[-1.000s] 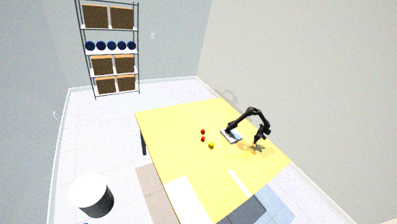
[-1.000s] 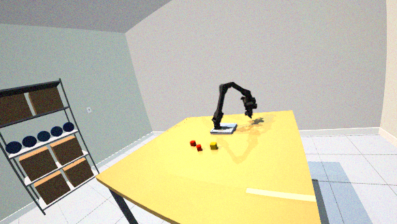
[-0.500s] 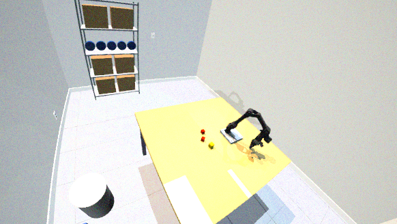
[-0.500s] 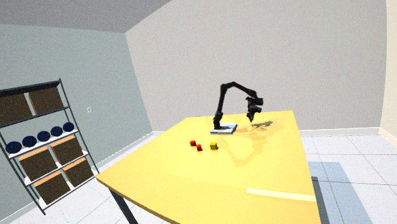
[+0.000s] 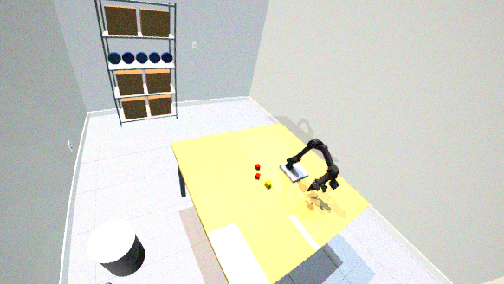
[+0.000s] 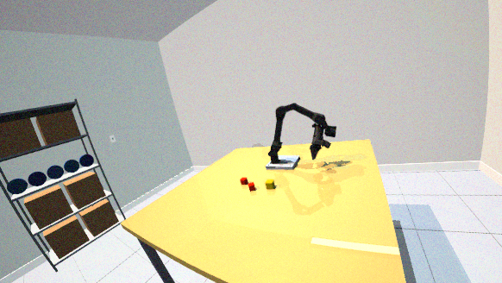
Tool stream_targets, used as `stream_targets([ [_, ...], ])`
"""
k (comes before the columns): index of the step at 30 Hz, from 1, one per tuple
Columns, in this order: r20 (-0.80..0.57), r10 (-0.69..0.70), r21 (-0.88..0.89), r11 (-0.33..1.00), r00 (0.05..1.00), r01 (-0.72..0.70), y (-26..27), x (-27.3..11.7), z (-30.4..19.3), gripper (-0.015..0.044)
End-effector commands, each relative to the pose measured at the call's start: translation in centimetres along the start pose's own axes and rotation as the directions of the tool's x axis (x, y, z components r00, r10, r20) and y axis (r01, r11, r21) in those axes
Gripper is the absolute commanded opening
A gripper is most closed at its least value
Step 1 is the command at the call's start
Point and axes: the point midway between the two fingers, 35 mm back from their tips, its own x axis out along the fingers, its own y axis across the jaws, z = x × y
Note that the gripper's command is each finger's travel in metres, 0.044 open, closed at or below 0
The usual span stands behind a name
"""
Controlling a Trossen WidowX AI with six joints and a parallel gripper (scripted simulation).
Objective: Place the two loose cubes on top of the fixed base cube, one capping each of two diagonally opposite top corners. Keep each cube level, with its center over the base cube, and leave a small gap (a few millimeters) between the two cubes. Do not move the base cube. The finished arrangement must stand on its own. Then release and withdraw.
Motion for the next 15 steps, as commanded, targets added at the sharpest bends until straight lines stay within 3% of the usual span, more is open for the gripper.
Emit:
stream_targets([
  [1, -0.024, 0.048, -0.001, 0.999, 0.999, -0.048, -1.5, 1.1, -0.9, 0.0265],
  [15, -0.084, 0.237, 0.034, 0.971, 0.968, -0.235, -7.1, 5.7, -6.2, 0.0265],
])
